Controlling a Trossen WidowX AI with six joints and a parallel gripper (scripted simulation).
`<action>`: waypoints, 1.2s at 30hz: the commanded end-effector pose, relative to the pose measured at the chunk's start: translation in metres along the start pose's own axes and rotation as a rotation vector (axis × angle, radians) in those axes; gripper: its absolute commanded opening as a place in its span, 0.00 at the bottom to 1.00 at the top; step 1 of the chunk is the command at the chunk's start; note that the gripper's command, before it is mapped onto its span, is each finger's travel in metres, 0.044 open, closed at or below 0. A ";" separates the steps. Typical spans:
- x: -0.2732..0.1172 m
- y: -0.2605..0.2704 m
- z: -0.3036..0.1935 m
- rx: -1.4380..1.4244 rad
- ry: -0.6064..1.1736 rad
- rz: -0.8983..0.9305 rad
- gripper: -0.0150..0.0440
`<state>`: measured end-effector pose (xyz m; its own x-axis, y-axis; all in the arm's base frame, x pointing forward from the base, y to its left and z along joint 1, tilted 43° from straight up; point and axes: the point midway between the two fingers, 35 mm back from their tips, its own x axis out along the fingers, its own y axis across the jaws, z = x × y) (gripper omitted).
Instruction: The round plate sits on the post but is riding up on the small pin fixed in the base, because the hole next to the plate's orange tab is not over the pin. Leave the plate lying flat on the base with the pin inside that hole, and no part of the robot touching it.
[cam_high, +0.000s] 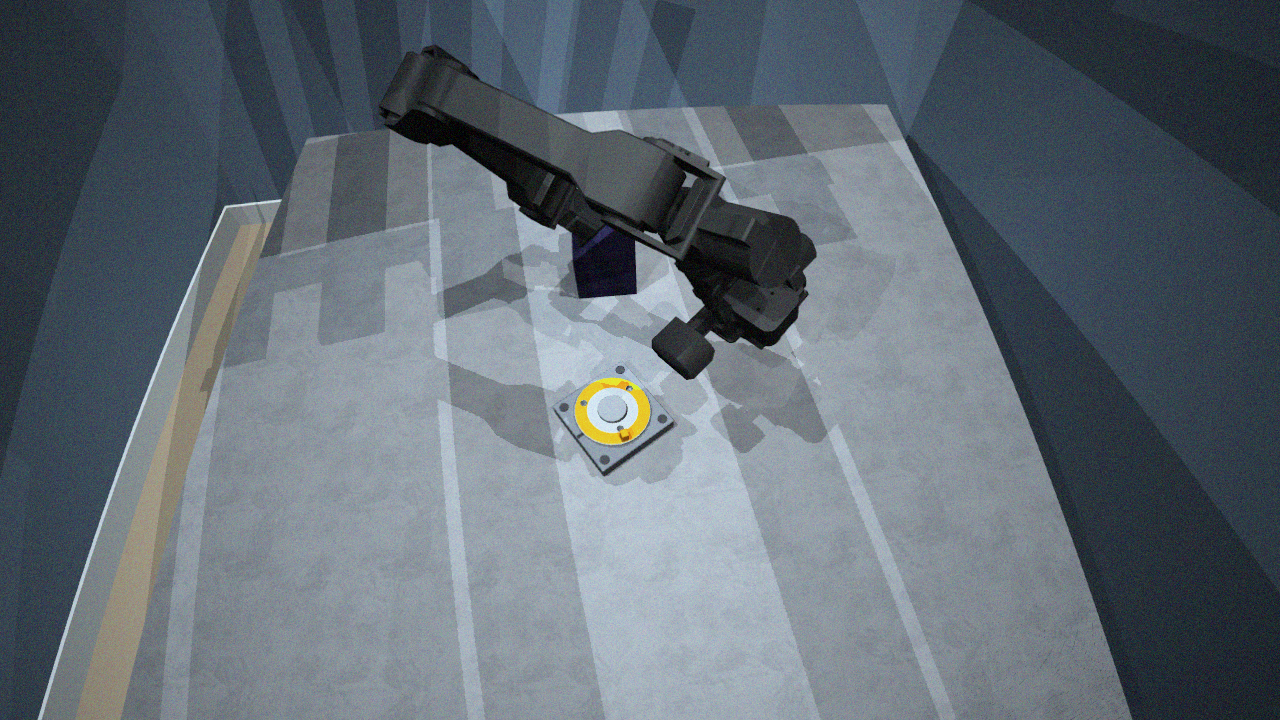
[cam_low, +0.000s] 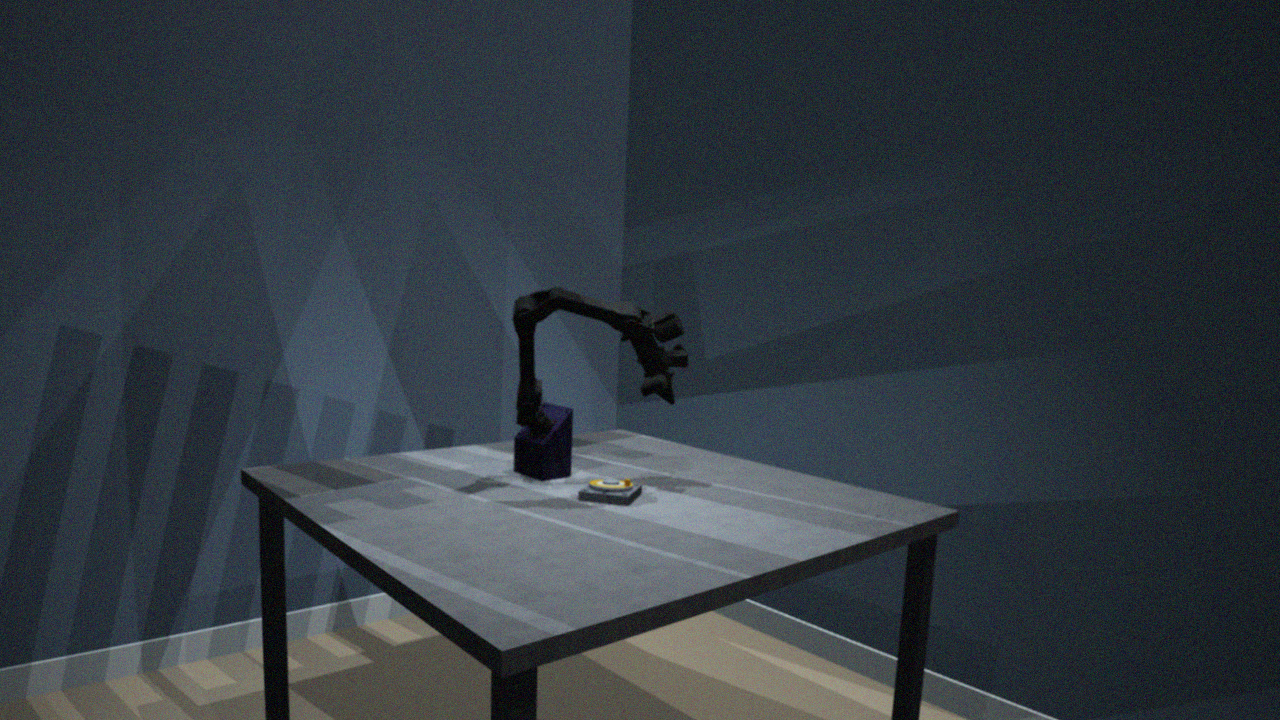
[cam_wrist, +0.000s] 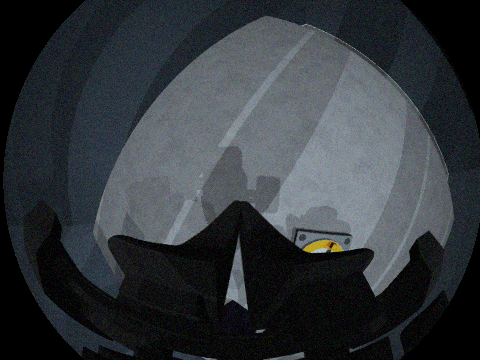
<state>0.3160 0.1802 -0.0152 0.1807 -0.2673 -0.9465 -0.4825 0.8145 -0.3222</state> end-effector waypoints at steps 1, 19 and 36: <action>0.028 -0.061 -0.030 0.248 0.135 -0.157 0.25; 0.085 -0.155 -0.105 0.588 0.319 -0.418 0.25; 0.093 -0.178 -0.111 0.588 0.319 -0.421 0.25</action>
<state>0.3204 -0.0448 -0.0525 -0.0590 -0.6732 -0.7371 0.1207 0.7281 -0.6747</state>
